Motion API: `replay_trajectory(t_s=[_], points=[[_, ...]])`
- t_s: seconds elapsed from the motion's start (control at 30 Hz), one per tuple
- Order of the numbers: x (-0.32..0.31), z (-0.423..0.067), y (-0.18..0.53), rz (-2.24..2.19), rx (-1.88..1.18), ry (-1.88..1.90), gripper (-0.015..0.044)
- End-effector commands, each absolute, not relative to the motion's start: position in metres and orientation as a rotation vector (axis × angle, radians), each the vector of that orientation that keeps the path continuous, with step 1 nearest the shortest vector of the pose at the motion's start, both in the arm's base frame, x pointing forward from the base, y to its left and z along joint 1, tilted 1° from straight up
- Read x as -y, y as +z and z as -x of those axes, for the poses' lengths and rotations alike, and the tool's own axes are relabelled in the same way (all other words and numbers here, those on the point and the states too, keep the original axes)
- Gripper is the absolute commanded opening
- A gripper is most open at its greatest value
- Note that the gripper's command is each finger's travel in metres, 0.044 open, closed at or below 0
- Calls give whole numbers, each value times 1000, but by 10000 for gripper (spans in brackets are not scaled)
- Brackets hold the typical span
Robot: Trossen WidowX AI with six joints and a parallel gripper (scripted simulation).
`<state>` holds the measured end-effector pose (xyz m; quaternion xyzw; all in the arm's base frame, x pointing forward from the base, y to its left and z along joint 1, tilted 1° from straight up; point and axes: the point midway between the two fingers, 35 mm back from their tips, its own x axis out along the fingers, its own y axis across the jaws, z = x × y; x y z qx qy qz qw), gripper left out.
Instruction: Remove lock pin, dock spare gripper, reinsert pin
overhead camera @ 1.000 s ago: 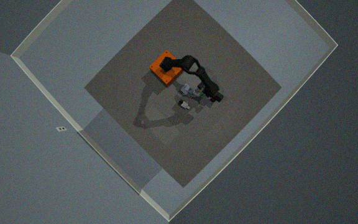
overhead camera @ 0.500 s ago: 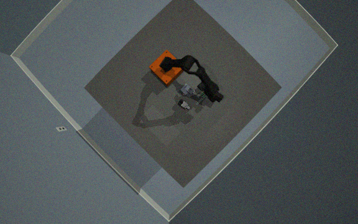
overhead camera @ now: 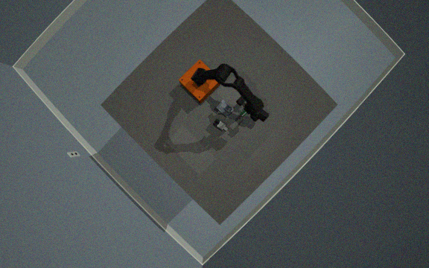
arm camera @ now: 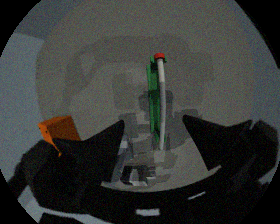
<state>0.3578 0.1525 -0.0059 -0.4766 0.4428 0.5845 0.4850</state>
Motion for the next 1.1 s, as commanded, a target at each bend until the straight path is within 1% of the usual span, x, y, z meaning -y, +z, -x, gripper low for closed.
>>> replay_trajectory(t_s=[0.0,0.97,1.0,1.07], points=[[-152,-358,5,1161,-1077,1422,440],[-147,-344,61,1136,-1142,1459,440],[-147,-343,52,1135,-1146,1461,440],[-147,-344,56,1135,-1145,1461,440]])
